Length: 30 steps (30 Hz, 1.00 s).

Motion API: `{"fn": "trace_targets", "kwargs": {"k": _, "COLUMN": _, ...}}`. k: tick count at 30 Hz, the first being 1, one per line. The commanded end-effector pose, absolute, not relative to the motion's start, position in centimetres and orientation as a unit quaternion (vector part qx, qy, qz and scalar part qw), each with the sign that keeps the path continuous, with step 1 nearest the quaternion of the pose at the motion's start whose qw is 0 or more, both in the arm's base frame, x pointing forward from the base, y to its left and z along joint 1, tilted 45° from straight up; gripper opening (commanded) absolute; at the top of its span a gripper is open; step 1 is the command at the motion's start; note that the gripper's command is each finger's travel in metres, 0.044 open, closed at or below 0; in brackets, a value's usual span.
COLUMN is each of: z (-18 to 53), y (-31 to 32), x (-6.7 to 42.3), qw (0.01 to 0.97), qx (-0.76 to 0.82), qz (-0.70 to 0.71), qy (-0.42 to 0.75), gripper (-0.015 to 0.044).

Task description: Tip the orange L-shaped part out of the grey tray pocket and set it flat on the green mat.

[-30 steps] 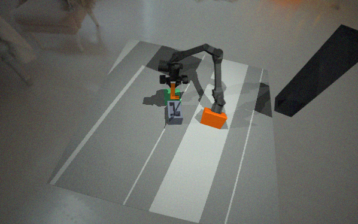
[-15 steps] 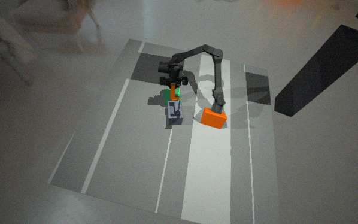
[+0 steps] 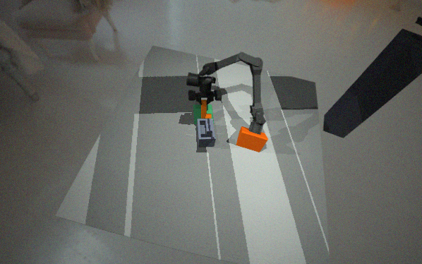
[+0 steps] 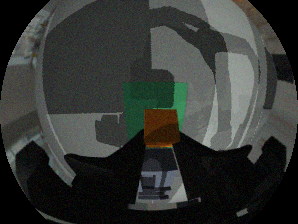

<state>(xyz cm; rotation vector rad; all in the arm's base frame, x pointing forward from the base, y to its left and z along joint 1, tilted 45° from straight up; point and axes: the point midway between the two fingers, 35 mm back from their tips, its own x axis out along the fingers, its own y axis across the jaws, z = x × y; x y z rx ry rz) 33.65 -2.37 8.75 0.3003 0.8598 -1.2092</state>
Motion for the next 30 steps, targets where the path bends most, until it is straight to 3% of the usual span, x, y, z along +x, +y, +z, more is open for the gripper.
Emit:
{"fn": "trace_targets", "kwargs": {"k": 1, "z": 8.8, "y": -2.4, "x": 33.7, "qw": 0.727, "qx": 0.136, "qz": -0.549, "qy": 0.39, "gripper": 0.0079}}
{"fn": "trace_targets", "kwargs": {"k": 13, "z": 11.7, "y": 0.7, "x": 33.6, "qw": 0.727, "qx": 0.136, "qz": -0.547, "qy": 0.392, "gripper": 0.0394}}
{"fn": "trace_targets", "kwargs": {"k": 17, "z": 14.8, "y": 3.6, "x": 32.9, "qw": 0.727, "qx": 0.134, "qz": -0.547, "qy": 0.393, "gripper": 0.04}}
{"fn": "trace_targets", "kwargs": {"k": 30, "z": 14.7, "y": 3.8, "x": 33.1, "qw": 0.734, "qx": 0.134, "qz": -0.539, "qy": 0.391, "gripper": 0.04}}
